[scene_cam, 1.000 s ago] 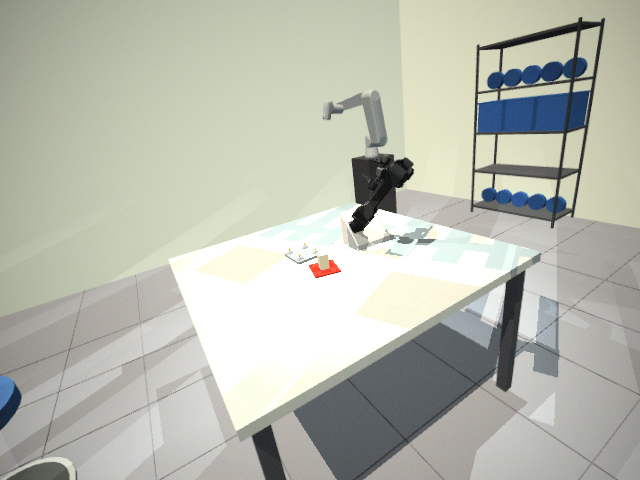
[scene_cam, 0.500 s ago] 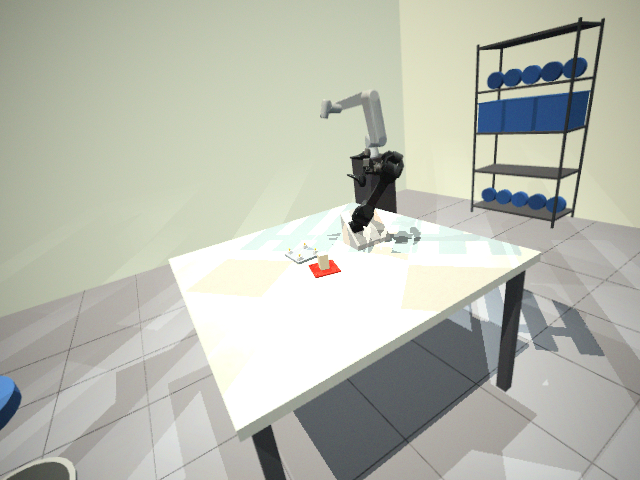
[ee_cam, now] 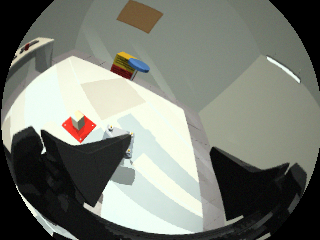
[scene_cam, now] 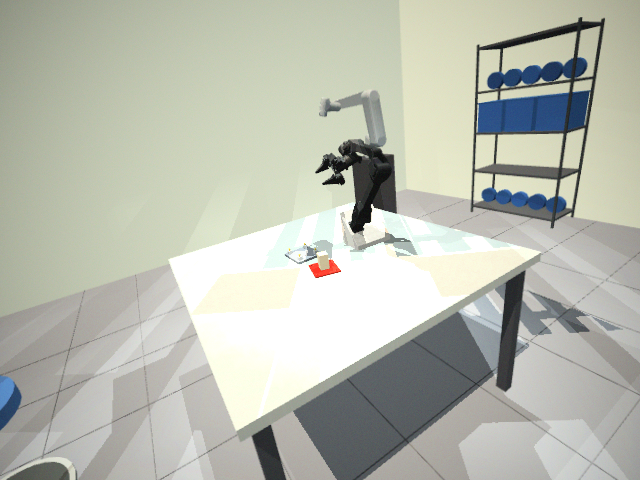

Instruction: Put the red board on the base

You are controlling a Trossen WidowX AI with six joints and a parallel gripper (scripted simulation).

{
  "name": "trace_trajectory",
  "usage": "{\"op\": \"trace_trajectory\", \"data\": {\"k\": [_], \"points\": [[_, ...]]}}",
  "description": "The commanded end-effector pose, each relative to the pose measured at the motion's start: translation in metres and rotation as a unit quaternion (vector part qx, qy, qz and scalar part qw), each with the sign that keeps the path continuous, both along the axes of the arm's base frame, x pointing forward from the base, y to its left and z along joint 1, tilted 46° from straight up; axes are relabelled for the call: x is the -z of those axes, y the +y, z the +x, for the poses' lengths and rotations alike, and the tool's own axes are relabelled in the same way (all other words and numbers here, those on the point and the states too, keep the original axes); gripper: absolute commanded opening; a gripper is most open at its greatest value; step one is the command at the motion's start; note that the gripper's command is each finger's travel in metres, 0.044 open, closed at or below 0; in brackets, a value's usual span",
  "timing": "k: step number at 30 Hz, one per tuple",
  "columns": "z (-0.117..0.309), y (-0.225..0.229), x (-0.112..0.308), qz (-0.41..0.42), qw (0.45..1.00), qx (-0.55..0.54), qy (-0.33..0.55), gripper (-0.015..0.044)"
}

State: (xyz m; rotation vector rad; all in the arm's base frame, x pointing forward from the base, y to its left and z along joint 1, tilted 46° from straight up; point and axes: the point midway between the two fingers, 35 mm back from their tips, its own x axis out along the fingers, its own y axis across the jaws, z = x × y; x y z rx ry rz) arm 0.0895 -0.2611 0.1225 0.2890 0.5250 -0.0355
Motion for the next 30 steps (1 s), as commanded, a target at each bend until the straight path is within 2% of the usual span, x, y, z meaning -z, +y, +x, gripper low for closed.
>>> {"op": "trace_trajectory", "data": {"k": [1,9,14,22,30], "points": [[0.038,0.018,-0.003,0.067,0.997,-0.043,0.026,0.044],[0.115,0.082,-0.01,0.194,0.965,-0.131,0.12,0.044],[0.149,0.135,-0.014,0.231,0.937,-0.191,0.181,0.044],[0.172,0.215,-0.021,0.286,0.879,-0.224,0.308,0.044],[0.171,0.293,-0.029,0.302,0.816,-0.216,0.444,0.044]]}}
